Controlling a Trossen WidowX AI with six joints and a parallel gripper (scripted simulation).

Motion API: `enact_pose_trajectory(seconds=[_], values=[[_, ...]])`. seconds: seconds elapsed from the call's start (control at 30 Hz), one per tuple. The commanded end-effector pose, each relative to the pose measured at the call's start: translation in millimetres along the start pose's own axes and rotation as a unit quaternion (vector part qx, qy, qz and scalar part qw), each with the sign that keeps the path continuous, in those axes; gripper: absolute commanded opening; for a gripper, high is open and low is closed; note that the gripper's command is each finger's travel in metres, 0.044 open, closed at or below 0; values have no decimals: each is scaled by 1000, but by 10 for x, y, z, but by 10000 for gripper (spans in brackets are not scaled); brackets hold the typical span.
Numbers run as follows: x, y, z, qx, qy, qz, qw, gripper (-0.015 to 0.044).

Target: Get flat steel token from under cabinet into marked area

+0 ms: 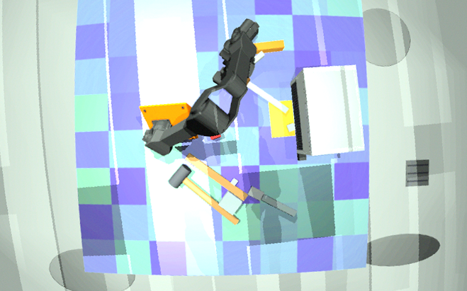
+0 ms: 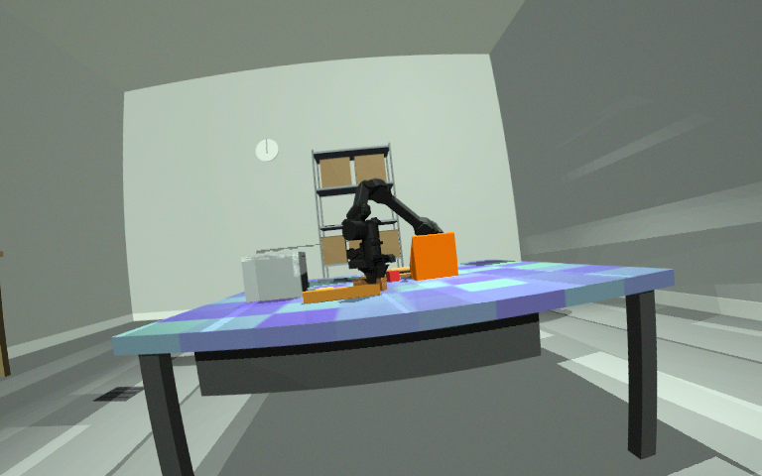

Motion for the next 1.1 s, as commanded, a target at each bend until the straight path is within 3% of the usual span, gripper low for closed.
enact_pose_trajectory(seconds=[0.0,0.1,0.17,0.27,0.73,0.87,1.07], values=[[0,0,0,0,0,0,1000,131],[0,0,0,0,0,0,1000,200],[0,0,0,0,0,0,1000,200],[-1,-3,-7,0,3,-1,1000,270],[-18,-7,-13,0,4,-1,1000,270],[-1,-4,-15,-2,4,-1,1000,165],[-1,-4,-15,-2,4,-1,1000,125]])
Point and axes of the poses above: the point midway between the two fingers, 35 mm back from their tips, its own x axis back along the fingers, its own z axis across the jaws, y = z × x, the point moved 10 cm from there along x, back along the fingers, and after that the axes turned 9 degrees about x, right-handed, at the moved point
